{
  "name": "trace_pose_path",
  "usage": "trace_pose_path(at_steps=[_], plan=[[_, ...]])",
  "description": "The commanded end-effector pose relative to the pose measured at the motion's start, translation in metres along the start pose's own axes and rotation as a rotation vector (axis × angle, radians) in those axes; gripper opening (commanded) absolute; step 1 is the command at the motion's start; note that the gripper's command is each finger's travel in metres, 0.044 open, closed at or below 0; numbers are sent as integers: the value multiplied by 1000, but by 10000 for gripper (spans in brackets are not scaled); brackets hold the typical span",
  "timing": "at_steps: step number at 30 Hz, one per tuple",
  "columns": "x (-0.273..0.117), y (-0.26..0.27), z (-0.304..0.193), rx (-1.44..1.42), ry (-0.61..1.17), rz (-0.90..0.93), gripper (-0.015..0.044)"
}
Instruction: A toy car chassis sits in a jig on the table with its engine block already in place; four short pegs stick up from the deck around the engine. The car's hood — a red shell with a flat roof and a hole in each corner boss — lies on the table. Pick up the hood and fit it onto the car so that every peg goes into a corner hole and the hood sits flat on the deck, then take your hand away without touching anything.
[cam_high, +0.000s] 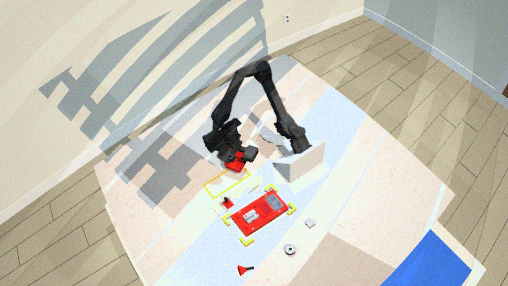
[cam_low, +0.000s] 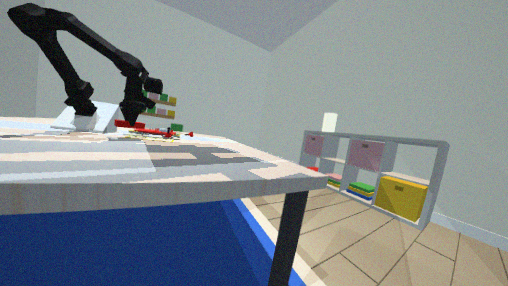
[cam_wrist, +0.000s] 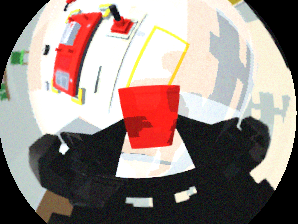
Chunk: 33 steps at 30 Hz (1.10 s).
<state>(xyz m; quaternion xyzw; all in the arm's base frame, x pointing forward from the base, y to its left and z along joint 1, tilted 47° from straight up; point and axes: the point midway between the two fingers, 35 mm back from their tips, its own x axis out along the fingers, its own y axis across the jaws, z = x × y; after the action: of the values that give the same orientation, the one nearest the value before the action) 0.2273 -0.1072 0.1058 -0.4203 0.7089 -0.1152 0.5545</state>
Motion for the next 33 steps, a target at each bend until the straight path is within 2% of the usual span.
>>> trace_pose_path(at_steps=[1,11,17,33], plan=[[-19,-2,0,9,-8,-8,0],[-49,-2,0,9,-8,-6,0],[-48,-2,0,9,-7,-11,0],[-57,17,55,122,-22,4,0]])
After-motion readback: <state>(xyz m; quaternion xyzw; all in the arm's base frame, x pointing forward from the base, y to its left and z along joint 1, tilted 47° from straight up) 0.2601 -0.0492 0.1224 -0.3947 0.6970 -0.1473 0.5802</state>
